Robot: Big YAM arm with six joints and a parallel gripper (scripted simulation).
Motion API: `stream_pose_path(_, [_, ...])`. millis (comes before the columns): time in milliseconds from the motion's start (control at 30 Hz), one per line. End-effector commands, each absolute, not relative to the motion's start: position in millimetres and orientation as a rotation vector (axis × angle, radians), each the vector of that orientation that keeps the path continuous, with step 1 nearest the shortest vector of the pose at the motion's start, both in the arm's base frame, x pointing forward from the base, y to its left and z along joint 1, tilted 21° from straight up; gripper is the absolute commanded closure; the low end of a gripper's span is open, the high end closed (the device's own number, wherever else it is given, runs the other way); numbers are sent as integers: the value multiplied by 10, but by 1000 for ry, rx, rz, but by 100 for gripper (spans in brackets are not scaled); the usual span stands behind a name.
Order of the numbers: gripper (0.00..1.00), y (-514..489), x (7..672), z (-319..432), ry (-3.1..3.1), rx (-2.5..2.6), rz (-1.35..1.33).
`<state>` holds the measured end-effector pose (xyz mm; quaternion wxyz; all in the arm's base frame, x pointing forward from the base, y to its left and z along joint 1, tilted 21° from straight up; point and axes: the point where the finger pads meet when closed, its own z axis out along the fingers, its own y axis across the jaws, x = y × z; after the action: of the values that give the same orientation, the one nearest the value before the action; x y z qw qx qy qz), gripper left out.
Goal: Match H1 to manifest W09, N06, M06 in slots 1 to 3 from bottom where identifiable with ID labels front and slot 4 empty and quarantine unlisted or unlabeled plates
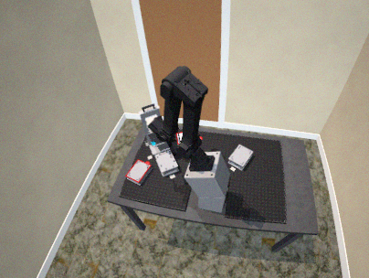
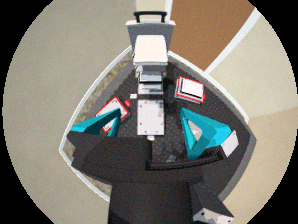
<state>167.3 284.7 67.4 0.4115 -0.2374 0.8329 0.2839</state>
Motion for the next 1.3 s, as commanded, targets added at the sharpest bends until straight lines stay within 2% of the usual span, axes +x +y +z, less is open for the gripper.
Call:
stream_pose_path(0, [0, 2930, 1712, 786, 2074, -587, 732])
stream_pose_path(1267, [0, 3242, 2061, 690, 2060, -583, 728])
